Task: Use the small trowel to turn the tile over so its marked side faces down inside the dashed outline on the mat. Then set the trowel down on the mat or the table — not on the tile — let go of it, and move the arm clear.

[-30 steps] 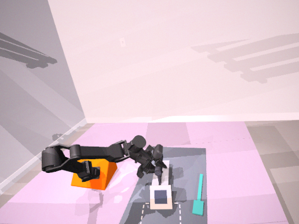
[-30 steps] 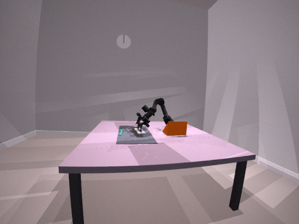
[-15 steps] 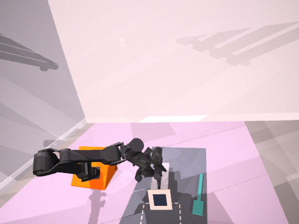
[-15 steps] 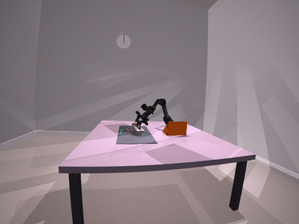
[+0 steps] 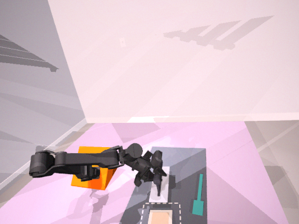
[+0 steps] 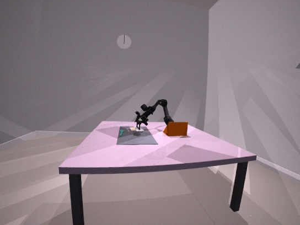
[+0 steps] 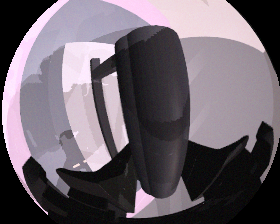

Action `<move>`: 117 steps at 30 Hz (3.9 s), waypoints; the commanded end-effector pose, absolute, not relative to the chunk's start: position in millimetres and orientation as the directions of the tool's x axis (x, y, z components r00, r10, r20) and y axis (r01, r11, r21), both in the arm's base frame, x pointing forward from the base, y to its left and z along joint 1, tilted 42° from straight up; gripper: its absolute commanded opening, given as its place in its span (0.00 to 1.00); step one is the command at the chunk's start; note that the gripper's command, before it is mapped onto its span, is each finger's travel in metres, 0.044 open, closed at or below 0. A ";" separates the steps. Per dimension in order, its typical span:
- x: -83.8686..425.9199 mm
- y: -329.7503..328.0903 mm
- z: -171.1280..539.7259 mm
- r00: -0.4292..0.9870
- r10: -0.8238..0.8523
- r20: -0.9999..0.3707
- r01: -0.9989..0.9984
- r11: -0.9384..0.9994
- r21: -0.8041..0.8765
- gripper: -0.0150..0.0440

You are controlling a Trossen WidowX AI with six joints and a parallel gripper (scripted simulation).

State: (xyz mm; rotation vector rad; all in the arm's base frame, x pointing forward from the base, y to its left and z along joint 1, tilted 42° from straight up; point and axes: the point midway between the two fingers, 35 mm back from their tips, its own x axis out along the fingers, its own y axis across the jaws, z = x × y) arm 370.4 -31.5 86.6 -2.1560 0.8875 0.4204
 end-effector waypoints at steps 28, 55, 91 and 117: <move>373.0 34.9 72.8 0.717 -0.447 -0.535 -0.697 -0.480 -0.533 0.25; 371.8 31.8 71.0 0.710 -0.453 -0.539 -0.704 -0.482 -0.522 0.25; 420.2 79.2 -21.4 0.356 -0.045 -0.933 -0.438 -0.891 -0.124 0.25; 424.0 86.6 -52.8 0.206 0.111 -0.972 -0.260 -0.952 -0.163 0.25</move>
